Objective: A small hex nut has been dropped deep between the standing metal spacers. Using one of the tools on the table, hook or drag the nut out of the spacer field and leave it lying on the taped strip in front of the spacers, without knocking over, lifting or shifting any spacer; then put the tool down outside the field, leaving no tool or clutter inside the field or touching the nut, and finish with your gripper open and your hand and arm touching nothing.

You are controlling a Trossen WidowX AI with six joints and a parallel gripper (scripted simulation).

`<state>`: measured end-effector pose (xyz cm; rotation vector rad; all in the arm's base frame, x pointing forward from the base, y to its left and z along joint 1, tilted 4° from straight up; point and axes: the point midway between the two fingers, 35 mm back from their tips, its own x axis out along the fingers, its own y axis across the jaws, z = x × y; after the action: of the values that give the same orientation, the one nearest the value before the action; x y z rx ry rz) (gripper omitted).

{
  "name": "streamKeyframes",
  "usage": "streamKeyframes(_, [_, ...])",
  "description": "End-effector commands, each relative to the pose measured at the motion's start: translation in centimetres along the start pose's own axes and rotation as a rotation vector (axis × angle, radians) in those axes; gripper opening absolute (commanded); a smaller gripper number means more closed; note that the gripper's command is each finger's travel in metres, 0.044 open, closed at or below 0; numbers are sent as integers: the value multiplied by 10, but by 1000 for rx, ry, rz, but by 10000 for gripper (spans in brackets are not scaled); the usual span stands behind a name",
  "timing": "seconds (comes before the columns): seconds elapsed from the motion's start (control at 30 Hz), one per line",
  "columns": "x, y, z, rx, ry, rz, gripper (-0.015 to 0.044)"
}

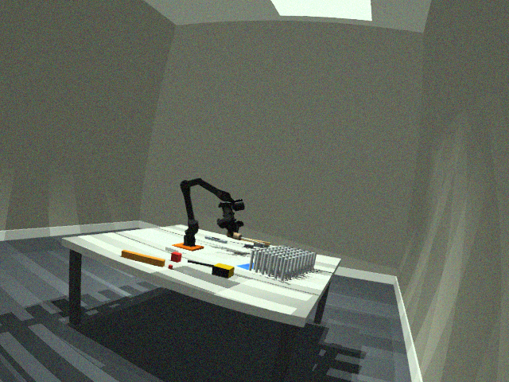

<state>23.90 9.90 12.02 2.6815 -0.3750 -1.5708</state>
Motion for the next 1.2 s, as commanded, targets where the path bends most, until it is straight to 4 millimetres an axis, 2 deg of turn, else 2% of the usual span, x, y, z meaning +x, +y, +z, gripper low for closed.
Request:
streamKeyframes(0.0, [-15,2,-11,1,9,-6,0])
streamKeyframes(0.27, [-46,11,-29,0,10,-7,0])
streamKeyframes(0.3, [-35,8,-22,4,3,0,0])
streamKeyframes(0.57, [-33,23,-42,217,39,8,0])
streamKeyframes(1.17, [-18,56,-71,791,-43,66,0])
